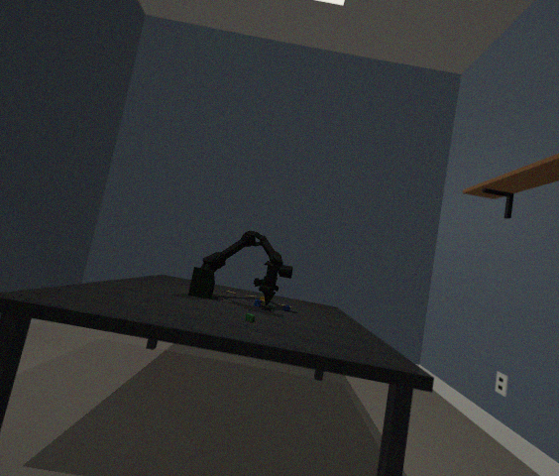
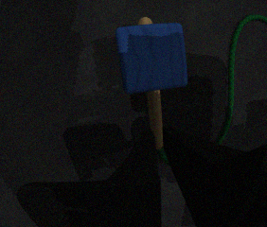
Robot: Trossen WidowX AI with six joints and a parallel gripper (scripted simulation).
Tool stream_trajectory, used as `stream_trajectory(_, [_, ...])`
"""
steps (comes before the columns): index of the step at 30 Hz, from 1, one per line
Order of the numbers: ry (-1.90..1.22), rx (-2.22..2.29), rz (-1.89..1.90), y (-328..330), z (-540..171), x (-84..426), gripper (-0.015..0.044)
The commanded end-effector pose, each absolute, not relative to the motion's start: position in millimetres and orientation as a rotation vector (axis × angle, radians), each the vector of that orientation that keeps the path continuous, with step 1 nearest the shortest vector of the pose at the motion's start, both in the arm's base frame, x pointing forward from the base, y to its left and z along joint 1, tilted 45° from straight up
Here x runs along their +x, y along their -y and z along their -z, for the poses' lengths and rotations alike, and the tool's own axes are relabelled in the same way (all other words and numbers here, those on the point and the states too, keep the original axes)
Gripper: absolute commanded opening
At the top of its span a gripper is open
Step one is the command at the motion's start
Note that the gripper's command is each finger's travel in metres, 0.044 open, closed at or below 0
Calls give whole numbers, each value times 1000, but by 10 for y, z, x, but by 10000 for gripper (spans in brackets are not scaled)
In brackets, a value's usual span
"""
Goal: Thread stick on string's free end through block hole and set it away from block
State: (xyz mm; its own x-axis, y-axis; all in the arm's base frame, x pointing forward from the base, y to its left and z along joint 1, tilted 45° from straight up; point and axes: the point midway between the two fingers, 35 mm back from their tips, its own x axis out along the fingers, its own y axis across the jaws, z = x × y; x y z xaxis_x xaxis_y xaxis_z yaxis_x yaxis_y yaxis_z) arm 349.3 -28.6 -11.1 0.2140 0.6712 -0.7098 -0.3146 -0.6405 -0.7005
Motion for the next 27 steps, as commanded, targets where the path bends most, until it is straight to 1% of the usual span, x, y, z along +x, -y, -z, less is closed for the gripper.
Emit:
stream_trajectory(1, [336, -1693, -1547, 269, 99, 3440, 0])
stream_trajectory(13, [336, -1691, -1547, 213, 91, 3296, 0])
stream_trajectory(17, [336, -1683, -1549, 217, 100, 3315, 105])
stream_trajectory(18, [336, -1683, -1549, 217, 100, 3315, 123])
stream_trajectory(22, [334, -1684, -1549, 291, 33, 3306, 123])
stream_trajectory(27, [333, -1686, -1551, 746, -449, 3163, 123])
